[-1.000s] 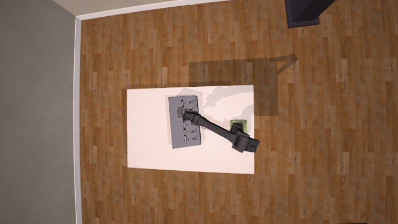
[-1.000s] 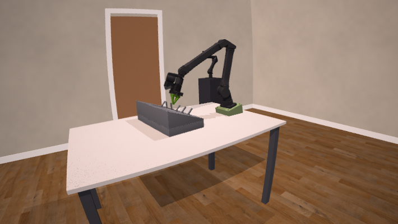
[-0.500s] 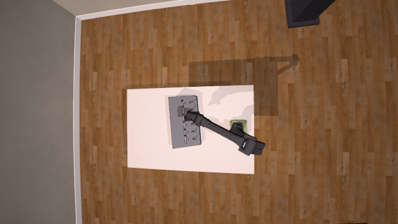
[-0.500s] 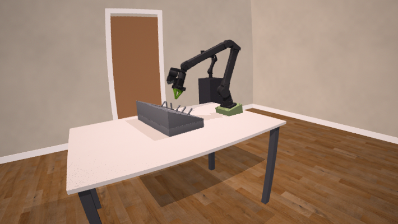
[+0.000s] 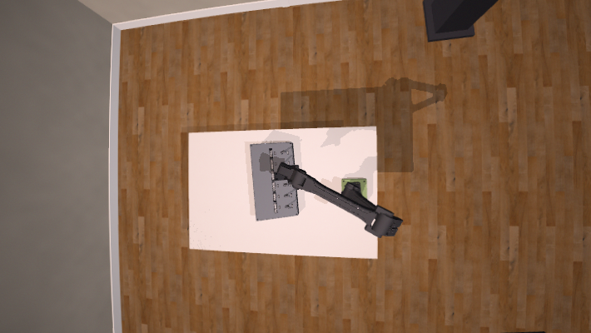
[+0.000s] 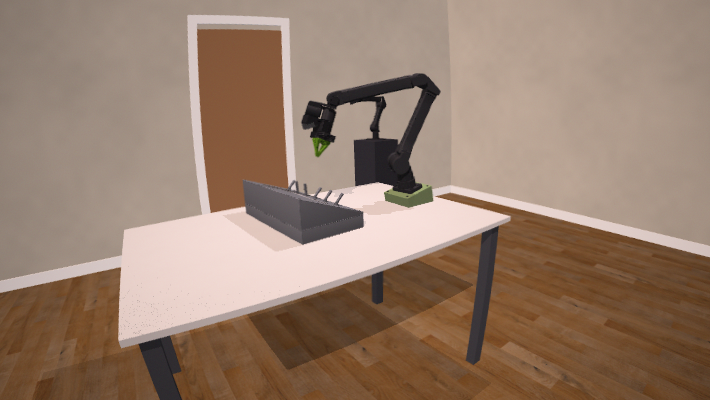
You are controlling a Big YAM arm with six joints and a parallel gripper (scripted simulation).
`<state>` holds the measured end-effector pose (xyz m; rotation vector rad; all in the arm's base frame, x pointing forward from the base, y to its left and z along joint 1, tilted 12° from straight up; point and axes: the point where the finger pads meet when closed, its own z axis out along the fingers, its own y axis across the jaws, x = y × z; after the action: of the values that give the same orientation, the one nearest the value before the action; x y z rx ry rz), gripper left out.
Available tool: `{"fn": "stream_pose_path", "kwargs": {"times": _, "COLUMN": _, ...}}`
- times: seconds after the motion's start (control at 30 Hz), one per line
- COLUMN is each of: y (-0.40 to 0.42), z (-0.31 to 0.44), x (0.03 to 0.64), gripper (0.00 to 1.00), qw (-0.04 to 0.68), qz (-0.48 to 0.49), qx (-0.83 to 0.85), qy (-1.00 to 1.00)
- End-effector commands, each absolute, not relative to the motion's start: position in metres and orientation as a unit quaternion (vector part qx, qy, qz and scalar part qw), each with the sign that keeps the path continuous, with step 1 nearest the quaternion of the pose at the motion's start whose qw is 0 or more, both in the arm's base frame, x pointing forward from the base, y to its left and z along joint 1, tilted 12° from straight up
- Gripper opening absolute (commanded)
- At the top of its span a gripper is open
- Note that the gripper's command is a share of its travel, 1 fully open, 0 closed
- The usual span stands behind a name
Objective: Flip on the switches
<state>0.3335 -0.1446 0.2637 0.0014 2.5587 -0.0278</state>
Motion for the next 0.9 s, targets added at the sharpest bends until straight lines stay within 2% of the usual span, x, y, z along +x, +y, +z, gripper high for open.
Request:
{"fn": "stream_pose_path", "kwargs": {"times": 0.0, "y": -0.1436, "z": 0.2613, "x": 0.3338, "gripper": 0.0, "qw": 0.278, "qz": -0.006, "qx": -0.009, "qy": 0.961}}
{"fn": "stream_pose_path", "kwargs": {"times": 0.07, "y": -0.1444, "z": 0.2632, "x": 0.334, "gripper": 0.0, "qw": 0.279, "qz": -0.007, "qx": -0.009, "qy": 0.96}}
{"fn": "stream_pose_path", "kwargs": {"times": 0.1, "y": -0.1444, "z": 0.2631, "x": 0.334, "gripper": 1.0, "qw": 0.279, "qz": -0.007, "qx": -0.009, "qy": 0.96}}
{"fn": "stream_pose_path", "kwargs": {"times": 0.87, "y": -0.1443, "z": 0.2661, "x": 0.334, "gripper": 1.0, "qw": 0.284, "qz": -0.009, "qx": -0.009, "qy": 0.959}}
